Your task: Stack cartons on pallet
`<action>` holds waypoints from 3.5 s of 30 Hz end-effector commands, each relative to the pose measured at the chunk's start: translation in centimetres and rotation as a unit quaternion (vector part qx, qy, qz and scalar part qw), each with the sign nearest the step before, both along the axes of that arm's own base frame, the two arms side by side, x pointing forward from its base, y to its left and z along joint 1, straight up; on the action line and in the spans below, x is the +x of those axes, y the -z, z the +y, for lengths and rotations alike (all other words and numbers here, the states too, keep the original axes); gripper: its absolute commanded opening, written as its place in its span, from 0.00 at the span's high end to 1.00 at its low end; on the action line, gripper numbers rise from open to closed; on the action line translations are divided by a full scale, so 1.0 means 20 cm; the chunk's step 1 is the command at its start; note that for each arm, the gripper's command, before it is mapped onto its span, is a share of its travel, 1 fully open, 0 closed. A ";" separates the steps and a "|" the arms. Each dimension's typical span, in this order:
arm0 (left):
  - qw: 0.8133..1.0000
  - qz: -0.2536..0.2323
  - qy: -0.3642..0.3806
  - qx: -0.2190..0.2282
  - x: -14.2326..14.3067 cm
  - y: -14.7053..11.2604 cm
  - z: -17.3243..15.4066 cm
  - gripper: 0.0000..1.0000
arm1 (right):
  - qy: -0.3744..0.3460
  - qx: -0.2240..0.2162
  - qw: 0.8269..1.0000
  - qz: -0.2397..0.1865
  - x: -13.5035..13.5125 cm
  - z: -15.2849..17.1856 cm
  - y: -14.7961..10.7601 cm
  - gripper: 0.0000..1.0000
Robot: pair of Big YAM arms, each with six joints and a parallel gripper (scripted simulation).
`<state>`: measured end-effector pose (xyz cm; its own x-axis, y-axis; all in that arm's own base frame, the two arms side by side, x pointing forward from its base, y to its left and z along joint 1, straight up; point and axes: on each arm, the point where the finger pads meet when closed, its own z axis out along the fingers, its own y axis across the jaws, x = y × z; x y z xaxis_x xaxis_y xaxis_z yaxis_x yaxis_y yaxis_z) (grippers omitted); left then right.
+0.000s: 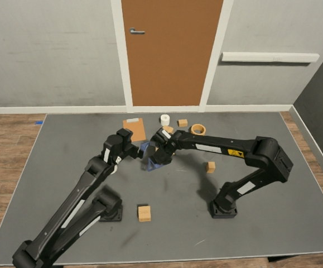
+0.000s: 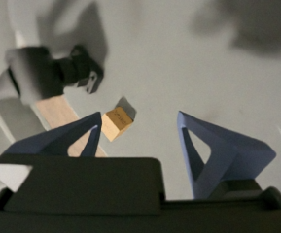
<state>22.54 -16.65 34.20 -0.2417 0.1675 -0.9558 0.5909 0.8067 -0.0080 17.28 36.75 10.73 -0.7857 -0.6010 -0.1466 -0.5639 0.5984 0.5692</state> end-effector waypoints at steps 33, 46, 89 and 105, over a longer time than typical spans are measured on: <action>1.000 -0.011 0.002 -0.003 0.00 -0.08 0.00 0.00 | -0.365 0.052 0.873 -0.320 -0.99 0.06 0.38 0.17; 1.000 -0.011 0.002 -0.003 0.00 -0.08 0.00 0.00 | -0.360 0.048 0.869 -0.336 -0.96 0.07 0.37 0.17; 1.000 -0.011 0.002 -0.003 0.00 -0.08 0.00 0.00 | -0.353 0.059 0.870 -0.338 -0.98 0.30 0.56 0.17; 1.000 -0.011 0.002 -0.003 0.00 -0.08 0.00 0.00 | -0.354 0.059 0.870 -0.338 -0.98 0.34 0.63 0.17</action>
<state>22.54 -16.65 34.20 -0.2417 0.1675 -0.9558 0.5909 0.8067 -0.0080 -2.10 40.84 -2.94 0.0618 -0.8768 -0.4768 -0.9974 -0.0717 0.0024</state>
